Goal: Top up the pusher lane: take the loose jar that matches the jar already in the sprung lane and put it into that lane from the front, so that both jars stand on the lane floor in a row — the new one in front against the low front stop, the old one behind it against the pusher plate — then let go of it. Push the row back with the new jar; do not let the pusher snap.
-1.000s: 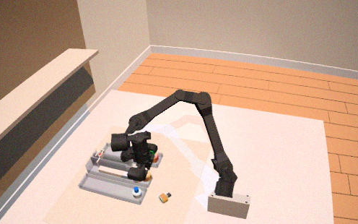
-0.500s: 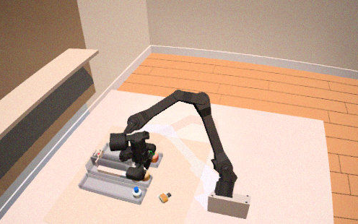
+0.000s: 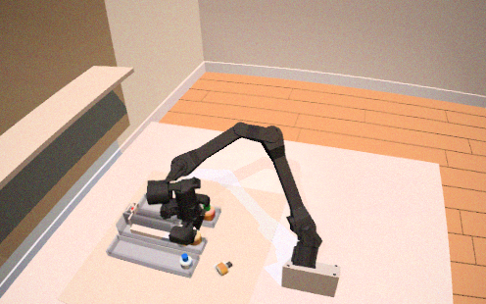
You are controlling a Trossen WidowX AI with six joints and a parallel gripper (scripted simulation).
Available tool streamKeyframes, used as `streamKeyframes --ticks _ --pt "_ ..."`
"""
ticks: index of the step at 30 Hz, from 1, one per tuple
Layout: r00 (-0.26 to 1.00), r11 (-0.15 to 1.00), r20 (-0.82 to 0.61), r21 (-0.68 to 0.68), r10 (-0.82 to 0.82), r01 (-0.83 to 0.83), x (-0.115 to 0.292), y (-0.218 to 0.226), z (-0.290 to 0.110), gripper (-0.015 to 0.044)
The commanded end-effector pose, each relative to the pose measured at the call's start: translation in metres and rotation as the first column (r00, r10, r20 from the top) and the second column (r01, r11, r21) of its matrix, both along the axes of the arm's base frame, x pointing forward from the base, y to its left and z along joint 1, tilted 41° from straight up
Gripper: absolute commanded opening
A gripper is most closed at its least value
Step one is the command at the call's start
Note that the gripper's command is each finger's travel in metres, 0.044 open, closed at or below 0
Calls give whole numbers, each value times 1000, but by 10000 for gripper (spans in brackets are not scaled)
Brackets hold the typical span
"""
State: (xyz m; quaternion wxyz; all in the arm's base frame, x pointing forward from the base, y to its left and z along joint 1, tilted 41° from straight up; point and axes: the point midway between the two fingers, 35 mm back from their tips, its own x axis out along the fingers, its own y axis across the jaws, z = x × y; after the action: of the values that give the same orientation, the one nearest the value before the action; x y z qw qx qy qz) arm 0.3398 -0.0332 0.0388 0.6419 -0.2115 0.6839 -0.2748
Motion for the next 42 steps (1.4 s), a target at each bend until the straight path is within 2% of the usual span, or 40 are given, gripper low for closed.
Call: streamKeyframes --ticks 1,42 --pt "1000 1000 19 -14 -3 3 6 -5 1 0" --pt "1000 1000 19 -14 -3 3 6 -10 -5 0"
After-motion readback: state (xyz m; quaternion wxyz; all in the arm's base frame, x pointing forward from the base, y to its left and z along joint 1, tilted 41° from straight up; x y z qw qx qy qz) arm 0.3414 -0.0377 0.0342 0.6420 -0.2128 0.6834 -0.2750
